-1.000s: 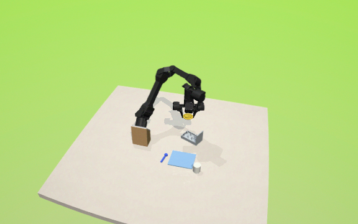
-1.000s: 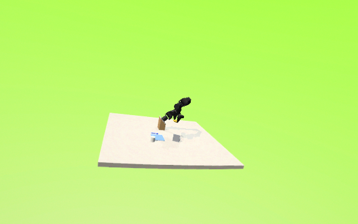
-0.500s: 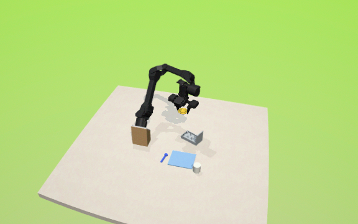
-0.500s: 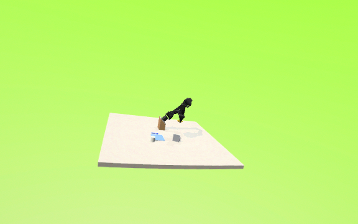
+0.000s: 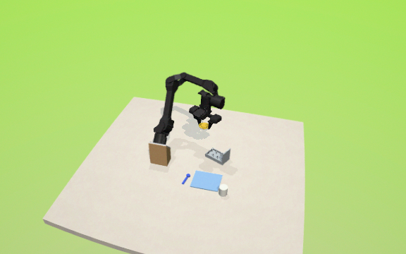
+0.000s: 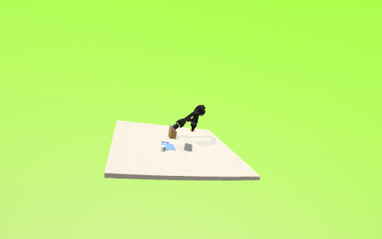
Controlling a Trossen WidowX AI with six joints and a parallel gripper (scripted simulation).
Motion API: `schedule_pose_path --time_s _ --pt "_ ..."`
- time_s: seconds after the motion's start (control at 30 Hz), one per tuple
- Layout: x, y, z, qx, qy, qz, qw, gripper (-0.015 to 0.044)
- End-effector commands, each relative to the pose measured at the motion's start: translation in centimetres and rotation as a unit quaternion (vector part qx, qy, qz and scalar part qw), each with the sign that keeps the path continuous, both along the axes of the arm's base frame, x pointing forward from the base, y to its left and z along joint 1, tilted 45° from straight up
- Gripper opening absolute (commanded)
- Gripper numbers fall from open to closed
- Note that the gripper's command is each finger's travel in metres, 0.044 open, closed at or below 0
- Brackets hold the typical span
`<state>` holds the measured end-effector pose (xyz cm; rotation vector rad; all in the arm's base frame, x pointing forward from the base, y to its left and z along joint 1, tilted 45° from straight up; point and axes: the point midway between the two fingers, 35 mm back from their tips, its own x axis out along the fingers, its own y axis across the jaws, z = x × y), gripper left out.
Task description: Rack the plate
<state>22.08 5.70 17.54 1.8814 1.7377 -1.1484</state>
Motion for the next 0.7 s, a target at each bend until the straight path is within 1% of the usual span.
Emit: schedule_pose_path --time_s 0.0,0.33,0.67 --pt "-0.5 0.3 -1.3 -0.034 0.003 0.027 0.999 0.0" --pt "-1.1 1.0 -4.7 -0.134 -0.014 0.104 0.985 0.0" --pt "-1.3 1.4 -7.5 -0.229 -0.048 0.17 0.957 0.0"
